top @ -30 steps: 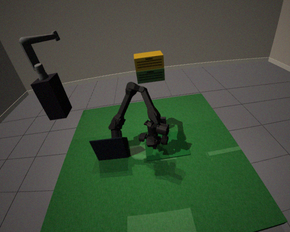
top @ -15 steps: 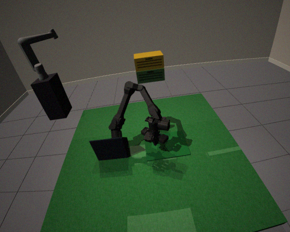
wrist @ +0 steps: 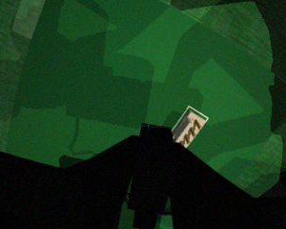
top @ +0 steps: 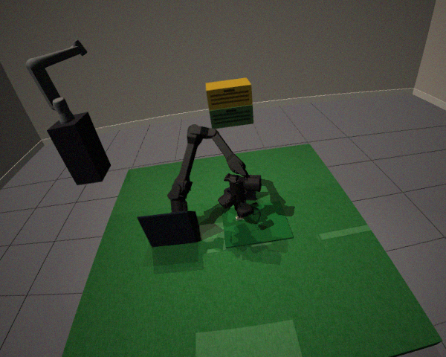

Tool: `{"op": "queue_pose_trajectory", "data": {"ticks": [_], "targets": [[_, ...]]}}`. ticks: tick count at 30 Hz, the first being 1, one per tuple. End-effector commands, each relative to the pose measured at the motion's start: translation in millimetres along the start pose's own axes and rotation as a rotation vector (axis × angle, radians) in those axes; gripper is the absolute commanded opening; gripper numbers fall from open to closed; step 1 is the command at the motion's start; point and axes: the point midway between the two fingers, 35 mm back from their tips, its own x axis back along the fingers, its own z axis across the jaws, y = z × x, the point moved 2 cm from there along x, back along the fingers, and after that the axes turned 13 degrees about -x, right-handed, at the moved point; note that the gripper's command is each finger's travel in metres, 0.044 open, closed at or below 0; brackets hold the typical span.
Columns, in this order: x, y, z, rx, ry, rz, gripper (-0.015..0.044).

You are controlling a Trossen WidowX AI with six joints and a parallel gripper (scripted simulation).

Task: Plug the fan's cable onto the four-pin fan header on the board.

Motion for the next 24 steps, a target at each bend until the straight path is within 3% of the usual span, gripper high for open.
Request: {"op": "queue_pose_trajectory", "data": {"ticks": [1,8,24], "targets": [[-0.1,-0.5,-13.5,-0.146,-0.007,-0.001,0.0000],[-0.7,-2.5,-31.9,-0.365,-0.012,-0.003,0.0000],[-0.2,2.5,-33.9,-0.377,-0.013,-0.003,0.0000]]}}
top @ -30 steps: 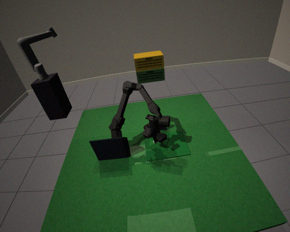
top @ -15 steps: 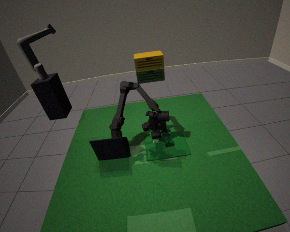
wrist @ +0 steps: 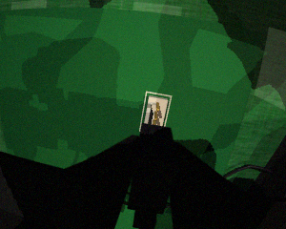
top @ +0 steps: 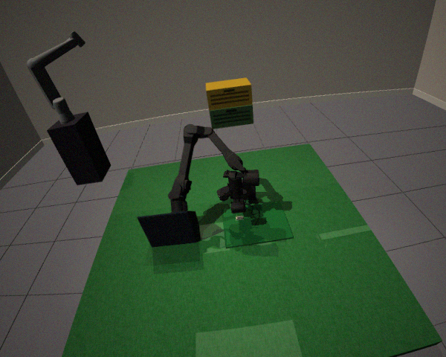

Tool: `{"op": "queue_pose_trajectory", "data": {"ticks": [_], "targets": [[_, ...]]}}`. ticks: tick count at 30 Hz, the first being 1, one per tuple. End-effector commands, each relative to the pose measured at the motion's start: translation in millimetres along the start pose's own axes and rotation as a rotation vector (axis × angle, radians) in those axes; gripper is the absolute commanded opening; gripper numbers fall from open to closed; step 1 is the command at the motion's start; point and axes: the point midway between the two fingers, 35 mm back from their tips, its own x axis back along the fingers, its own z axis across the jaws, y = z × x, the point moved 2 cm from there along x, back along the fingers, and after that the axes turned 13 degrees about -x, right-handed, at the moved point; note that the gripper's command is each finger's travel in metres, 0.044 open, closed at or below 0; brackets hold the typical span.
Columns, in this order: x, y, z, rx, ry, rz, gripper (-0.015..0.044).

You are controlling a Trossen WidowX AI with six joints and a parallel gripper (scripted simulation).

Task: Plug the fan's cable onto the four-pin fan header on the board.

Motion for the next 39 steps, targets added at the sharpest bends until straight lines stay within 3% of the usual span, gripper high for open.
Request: {"op": "queue_pose_trajectory", "data": {"ticks": [1,39], "targets": [[1.0,4.2,-0.3,-0.011,-0.003,0.000,0.0000],[-21.1,8.1,0.5,-0.014,-0.004,-0.001,0.0000]]}}
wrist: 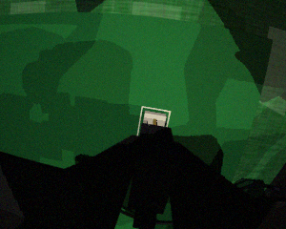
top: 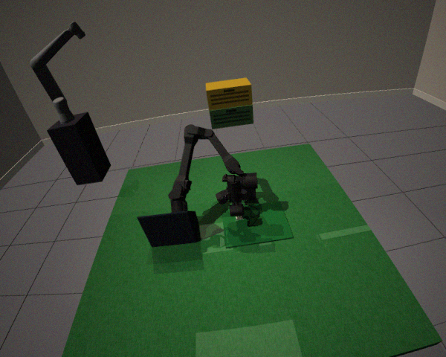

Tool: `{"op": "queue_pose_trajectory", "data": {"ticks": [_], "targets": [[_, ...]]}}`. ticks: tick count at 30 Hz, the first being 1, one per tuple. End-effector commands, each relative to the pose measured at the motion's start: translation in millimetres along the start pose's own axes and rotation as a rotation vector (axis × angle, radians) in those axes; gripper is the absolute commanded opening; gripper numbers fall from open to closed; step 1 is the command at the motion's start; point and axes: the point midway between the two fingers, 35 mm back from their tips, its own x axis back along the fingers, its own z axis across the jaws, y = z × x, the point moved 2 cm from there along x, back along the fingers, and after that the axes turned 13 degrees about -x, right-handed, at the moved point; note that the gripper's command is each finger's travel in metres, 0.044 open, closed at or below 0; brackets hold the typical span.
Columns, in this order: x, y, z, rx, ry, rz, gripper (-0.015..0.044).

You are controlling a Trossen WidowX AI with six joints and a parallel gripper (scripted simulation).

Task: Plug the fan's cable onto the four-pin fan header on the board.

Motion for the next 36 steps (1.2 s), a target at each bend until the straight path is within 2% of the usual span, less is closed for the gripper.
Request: {"op": "queue_pose_trajectory", "data": {"ticks": [1,36], "targets": [[-0.8,-0.2,0.1,-0.006,-0.004,-0.001,0.0000],[-4.1,-1.3,-0.3,-0.002,-0.004,-0.001,0.0000]]}}
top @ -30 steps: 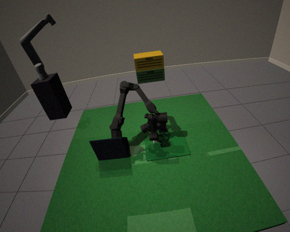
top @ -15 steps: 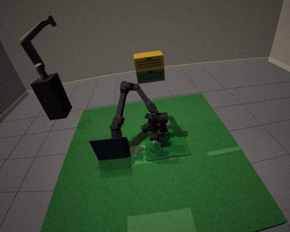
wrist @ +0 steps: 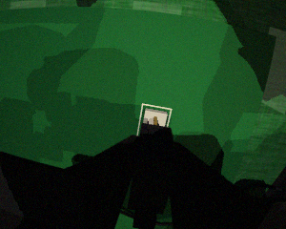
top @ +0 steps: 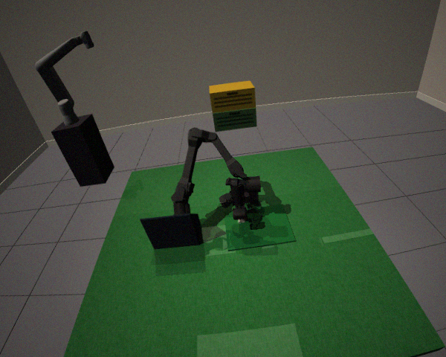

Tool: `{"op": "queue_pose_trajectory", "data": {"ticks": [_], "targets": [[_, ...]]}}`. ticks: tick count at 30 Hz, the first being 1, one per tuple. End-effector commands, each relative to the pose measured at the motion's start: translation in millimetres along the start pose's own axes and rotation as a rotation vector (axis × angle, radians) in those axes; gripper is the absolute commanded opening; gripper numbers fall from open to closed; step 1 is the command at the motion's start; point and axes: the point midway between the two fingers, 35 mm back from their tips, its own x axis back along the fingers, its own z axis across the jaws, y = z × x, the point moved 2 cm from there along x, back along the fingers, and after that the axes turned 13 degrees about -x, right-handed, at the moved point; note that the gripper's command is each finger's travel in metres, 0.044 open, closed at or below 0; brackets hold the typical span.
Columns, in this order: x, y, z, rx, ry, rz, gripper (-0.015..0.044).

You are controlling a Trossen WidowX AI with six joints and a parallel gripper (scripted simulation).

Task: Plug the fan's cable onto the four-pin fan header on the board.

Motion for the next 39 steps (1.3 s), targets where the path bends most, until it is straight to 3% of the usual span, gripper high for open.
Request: {"op": "queue_pose_trajectory", "data": {"ticks": [1,39], "targets": [[-1.2,1.6,0.5,-0.009,-0.003,-0.002,0.0000],[-9.2,2.8,0.8,-0.012,-0.004,-0.002,0.0000]]}}
